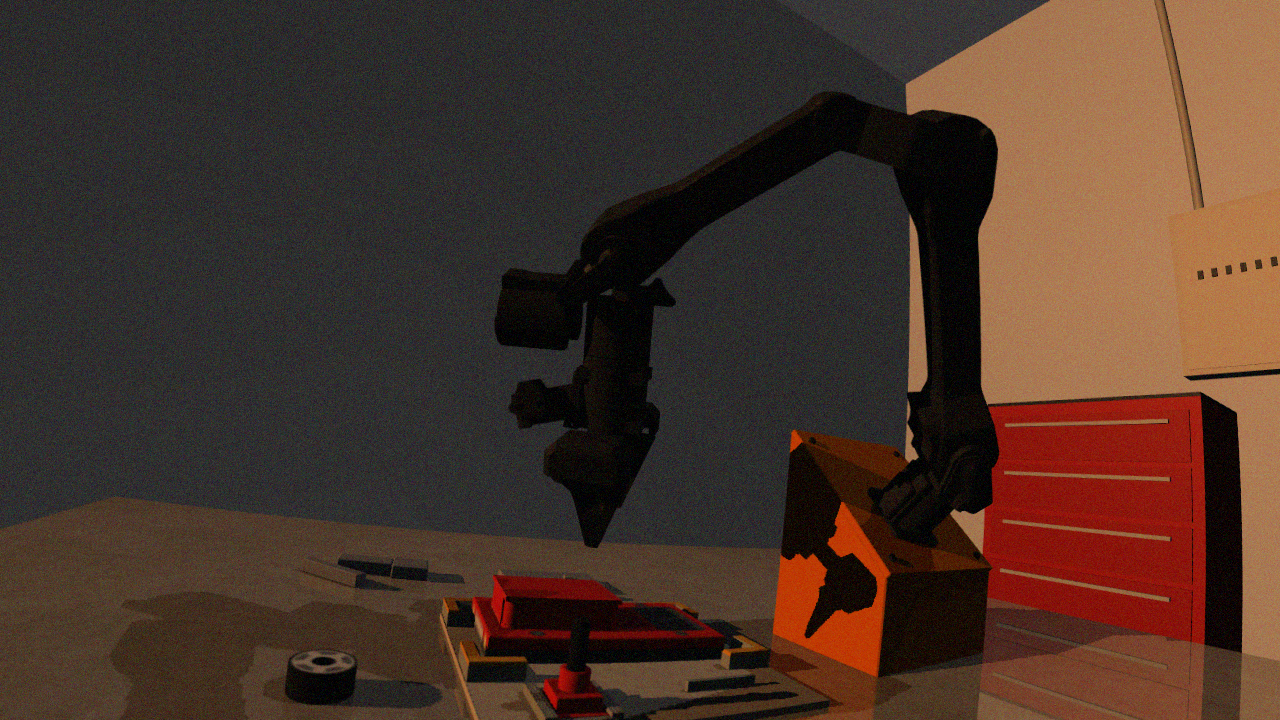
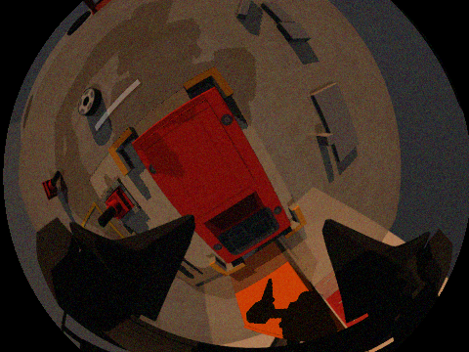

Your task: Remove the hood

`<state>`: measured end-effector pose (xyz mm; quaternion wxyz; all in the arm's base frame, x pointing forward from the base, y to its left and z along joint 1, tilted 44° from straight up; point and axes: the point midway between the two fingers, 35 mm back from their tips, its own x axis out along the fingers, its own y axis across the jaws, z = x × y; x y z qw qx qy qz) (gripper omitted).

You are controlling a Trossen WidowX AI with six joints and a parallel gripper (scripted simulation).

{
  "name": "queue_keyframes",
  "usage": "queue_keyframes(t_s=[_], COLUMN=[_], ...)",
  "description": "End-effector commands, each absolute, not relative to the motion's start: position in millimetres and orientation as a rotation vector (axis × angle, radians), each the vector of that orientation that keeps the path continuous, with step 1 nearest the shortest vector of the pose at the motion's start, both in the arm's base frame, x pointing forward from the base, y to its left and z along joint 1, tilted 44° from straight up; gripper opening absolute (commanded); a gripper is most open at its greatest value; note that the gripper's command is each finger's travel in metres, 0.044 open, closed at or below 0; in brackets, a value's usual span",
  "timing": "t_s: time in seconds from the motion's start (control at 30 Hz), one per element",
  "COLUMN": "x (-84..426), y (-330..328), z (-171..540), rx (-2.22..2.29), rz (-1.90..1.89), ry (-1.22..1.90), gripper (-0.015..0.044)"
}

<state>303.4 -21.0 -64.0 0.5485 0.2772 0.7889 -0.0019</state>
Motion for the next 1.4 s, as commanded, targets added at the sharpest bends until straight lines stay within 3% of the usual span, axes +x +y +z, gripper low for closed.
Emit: queue_keyframes(t_s=[0.0, 1.37], x=[340.8, 340.3], y=[-13.7, 0.5], z=[-58.3, -73.8], rx=[0.541, 0.541], rz=[0.643, 0.643], ry=[1.579, 1.579], gripper=[0.0440, 0.0440])
